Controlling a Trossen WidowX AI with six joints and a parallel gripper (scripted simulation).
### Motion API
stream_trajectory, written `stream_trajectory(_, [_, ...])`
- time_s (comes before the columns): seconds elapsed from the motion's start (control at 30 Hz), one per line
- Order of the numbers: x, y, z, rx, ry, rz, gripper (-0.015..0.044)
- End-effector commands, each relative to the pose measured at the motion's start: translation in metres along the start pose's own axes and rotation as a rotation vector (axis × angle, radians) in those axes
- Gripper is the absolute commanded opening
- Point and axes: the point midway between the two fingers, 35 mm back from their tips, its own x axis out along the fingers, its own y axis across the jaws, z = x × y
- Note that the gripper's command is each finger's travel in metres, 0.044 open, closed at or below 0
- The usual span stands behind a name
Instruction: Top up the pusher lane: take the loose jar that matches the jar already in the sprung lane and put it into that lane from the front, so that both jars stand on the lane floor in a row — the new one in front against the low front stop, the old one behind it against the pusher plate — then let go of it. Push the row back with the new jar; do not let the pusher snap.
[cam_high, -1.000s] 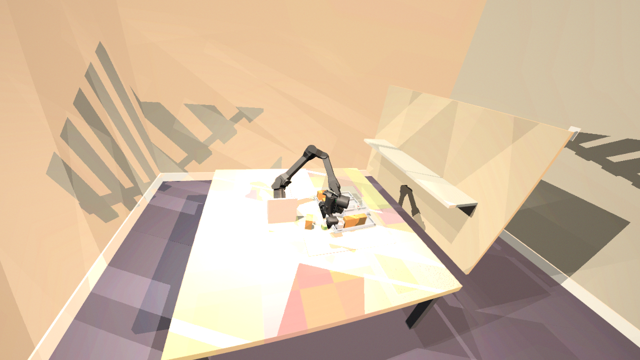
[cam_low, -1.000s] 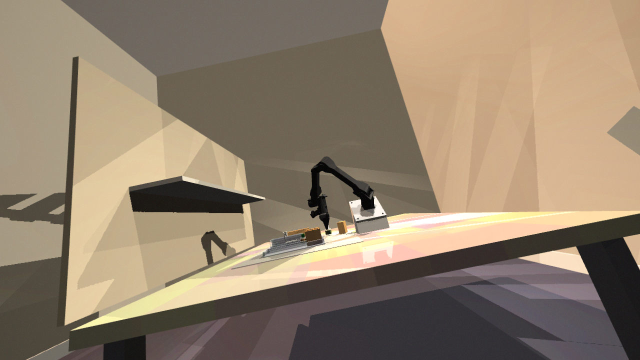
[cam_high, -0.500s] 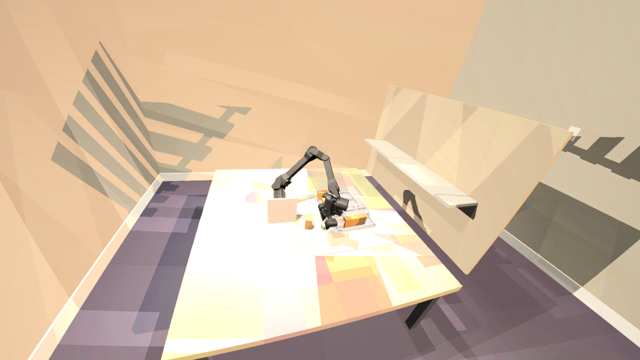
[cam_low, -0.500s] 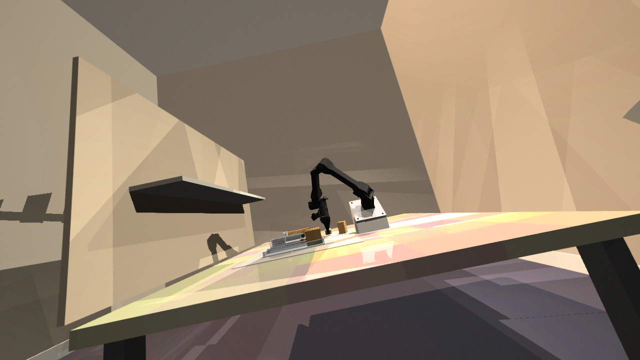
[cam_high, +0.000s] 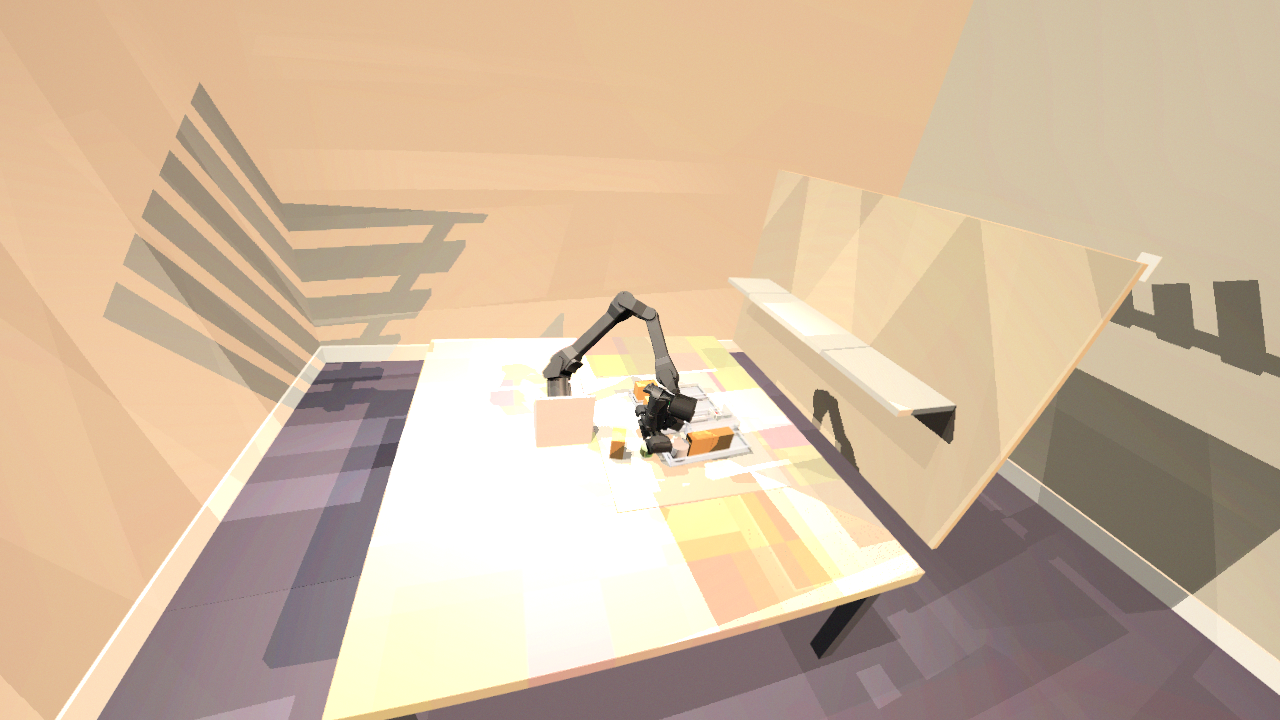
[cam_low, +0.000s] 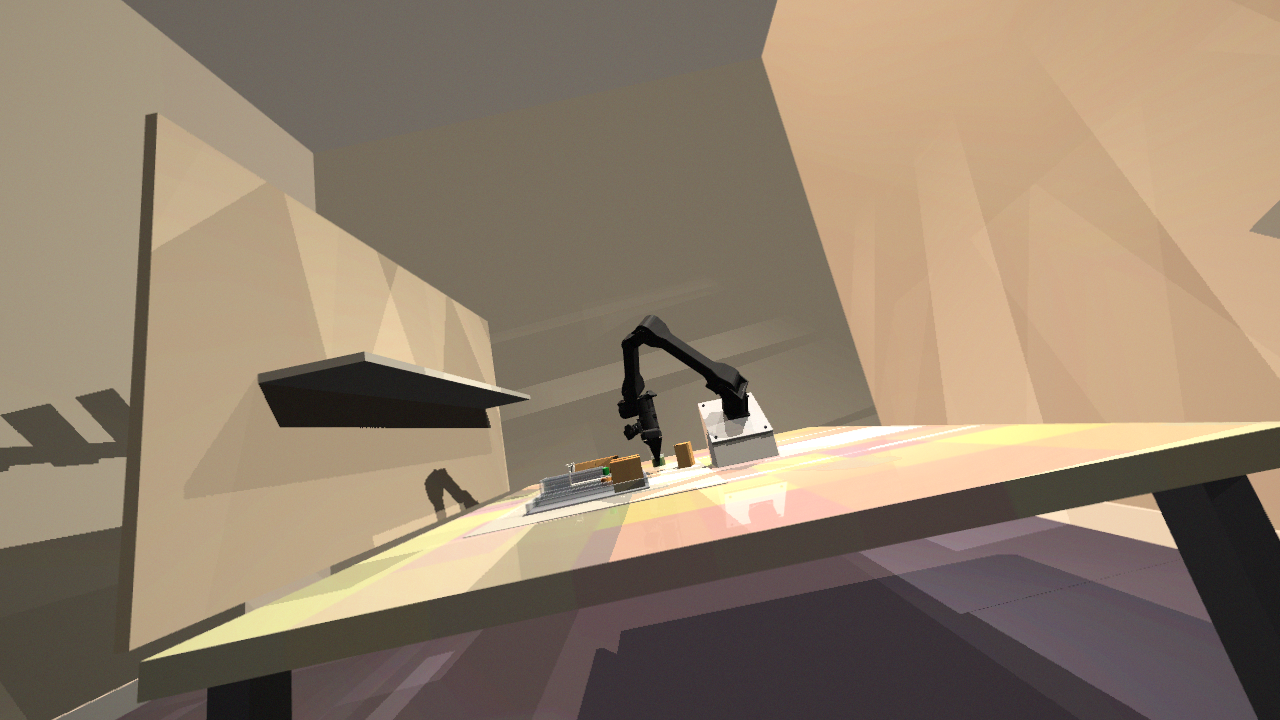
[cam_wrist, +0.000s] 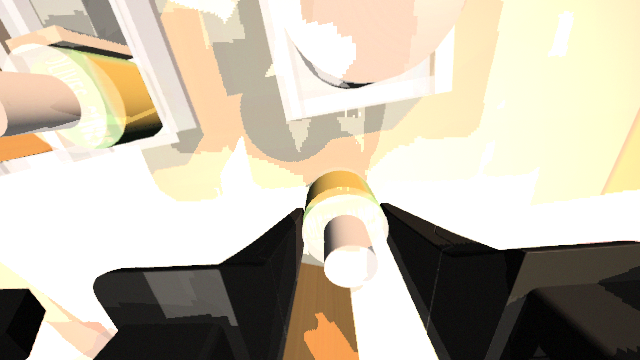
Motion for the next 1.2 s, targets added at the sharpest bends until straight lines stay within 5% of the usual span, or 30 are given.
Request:
stream_trajectory(0.0, [-0.027, -0.002, 0.006, -0.011, -0.016, -0.017, 0.0])
stream_trajectory(0.33, [-0.098, 0.005, -0.002, -0.015, -0.015, -0.016, 0.0])
stream_trajectory(1.17, [-0.042, 0.111, 0.018, -0.1, -0.015, -0.008, 0.0])
